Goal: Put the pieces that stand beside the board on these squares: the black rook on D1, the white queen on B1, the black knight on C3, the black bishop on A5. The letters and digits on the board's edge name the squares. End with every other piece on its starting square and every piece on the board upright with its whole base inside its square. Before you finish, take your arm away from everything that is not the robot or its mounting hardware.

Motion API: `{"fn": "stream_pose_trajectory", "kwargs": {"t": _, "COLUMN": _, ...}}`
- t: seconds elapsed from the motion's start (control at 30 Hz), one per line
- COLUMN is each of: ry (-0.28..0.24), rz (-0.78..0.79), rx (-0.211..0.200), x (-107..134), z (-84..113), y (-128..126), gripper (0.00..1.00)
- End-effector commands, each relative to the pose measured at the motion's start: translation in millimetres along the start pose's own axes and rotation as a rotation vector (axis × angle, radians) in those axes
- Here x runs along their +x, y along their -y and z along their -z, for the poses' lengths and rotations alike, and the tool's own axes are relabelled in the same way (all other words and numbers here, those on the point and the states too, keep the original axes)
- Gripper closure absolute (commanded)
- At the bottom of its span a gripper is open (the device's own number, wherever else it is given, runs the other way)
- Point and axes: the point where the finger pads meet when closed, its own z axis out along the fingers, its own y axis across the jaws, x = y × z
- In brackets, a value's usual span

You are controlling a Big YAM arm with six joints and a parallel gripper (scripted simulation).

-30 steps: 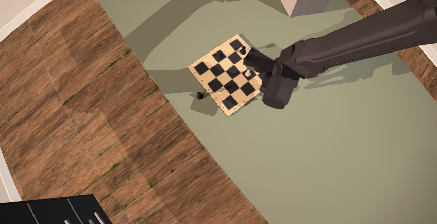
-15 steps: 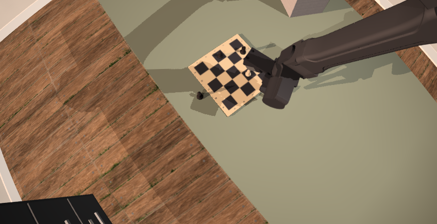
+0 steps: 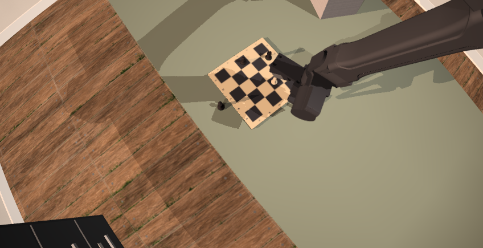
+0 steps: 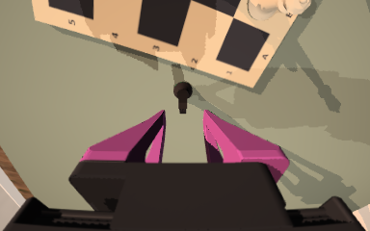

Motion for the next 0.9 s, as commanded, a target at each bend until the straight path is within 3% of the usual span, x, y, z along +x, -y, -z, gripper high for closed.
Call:
{"fn": "stream_pose_trajectory", "kwargs": {"t": 0.0, "ry": -0.002, "rz": 0.001, "rx": -0.023, "x": 7.1, "z": 4.1, "y": -11.3, "gripper": 0.65}}
{"fn": "stream_pose_trajectory", "kwargs": {"t": 0.87, "ry": 0.0, "rz": -0.002, "rx": -0.019, "x": 6.8, "z": 4.4, "y": -11.4, "gripper": 0.65}}
